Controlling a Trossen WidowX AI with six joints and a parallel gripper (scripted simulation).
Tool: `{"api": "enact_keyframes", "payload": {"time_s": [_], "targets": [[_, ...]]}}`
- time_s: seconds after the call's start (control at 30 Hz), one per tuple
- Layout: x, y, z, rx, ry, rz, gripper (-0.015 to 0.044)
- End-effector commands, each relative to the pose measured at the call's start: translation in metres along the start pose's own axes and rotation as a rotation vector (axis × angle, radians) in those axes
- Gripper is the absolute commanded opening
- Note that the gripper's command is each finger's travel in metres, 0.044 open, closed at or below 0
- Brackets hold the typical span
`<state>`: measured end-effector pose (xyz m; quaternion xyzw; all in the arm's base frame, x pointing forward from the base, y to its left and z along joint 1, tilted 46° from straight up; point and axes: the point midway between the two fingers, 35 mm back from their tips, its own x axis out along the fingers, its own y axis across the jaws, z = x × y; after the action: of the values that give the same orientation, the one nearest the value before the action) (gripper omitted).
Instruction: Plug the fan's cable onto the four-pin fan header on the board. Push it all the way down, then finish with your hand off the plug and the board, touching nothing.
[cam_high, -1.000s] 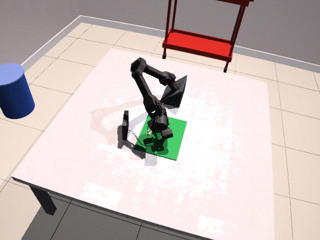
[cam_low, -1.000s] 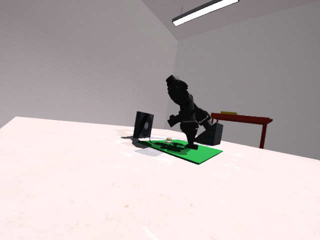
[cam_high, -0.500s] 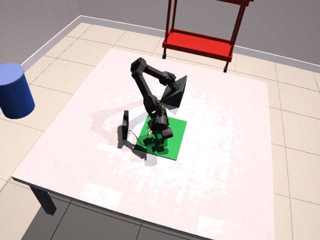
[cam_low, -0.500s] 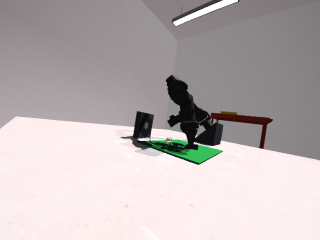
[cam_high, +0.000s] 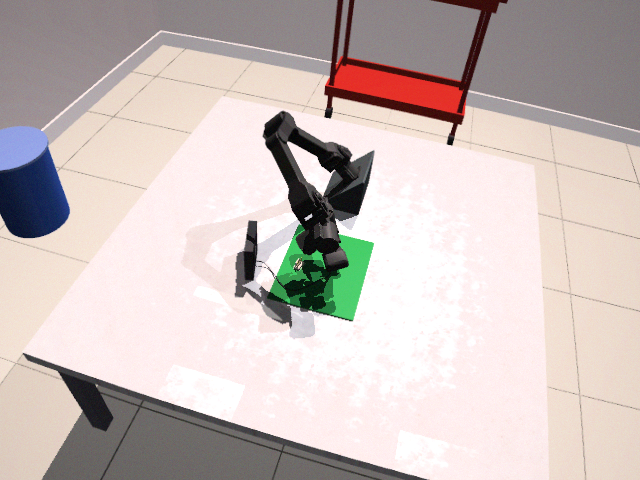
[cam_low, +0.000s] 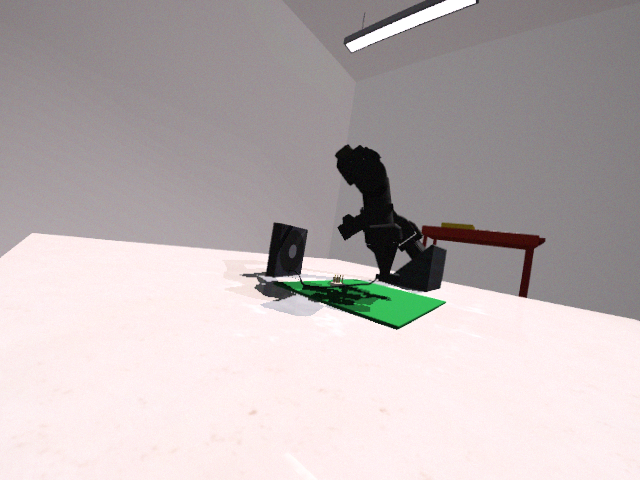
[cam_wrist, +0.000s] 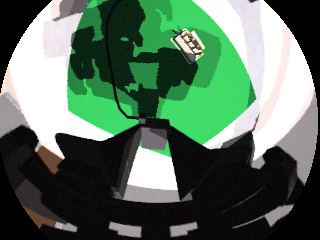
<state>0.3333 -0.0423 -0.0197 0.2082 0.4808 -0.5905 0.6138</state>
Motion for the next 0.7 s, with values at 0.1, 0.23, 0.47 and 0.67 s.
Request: {"api": "enact_keyframes", "payload": {"time_s": [0.1, 0.23, 0.47, 0.67], "targets": [[-0.021, 0.001, -0.004, 0.007, 0.004, 0.005, 0.0], [-0.034, 0.0, -0.007, 0.006, 0.003, 0.004, 0.0], [-0.053, -0.002, -0.013, 0.005, 0.002, 0.002, 0.0], [-0.055, -0.009, -0.007, -0.115, -0.016, 0.002, 0.0]]}}
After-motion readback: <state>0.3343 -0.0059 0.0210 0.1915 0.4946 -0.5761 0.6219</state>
